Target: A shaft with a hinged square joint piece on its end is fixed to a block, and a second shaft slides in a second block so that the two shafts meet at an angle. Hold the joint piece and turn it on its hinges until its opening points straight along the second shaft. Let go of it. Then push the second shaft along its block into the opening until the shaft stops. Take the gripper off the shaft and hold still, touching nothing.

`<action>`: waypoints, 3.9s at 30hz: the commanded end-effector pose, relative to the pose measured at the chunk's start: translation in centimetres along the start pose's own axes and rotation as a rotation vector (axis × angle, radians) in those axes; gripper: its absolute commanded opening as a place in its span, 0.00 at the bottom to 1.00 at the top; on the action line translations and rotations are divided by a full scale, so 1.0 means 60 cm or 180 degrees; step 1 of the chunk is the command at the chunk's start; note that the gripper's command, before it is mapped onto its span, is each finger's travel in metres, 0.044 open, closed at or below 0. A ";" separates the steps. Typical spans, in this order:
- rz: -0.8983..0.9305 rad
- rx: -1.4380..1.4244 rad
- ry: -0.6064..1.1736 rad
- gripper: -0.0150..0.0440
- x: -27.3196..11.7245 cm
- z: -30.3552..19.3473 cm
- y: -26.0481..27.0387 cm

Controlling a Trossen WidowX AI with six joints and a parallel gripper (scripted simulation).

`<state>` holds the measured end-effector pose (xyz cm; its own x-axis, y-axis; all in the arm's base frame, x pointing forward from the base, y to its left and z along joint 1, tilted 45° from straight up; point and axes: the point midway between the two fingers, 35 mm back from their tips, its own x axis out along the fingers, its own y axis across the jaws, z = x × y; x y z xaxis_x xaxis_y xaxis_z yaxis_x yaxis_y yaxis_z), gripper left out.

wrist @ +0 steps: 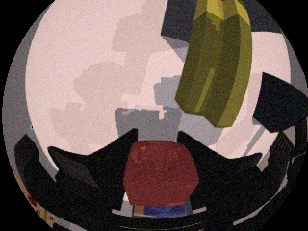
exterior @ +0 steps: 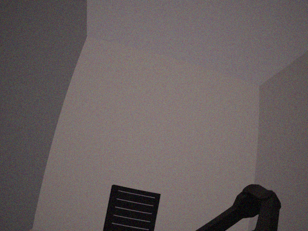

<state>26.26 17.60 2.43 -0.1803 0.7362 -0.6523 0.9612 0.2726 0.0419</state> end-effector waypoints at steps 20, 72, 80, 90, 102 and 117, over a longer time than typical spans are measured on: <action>0.0000 0.0020 0.0017 0.56 0.001 -0.001 0.000; 0.0000 0.0020 0.0017 0.56 0.001 -0.001 0.000; 0.0000 0.0020 0.0017 0.56 0.001 -0.001 0.000; 0.0000 0.0003 0.0001 0.46 0.000 0.000 0.000; -0.0002 0.0048 -0.0055 0.25 -0.001 0.000 -0.001; -0.0011 0.0413 -0.0512 0.25 -0.013 0.000 -0.011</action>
<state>25.86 16.89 2.88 -0.1579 0.6325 -0.7583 0.9798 0.1957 -0.0408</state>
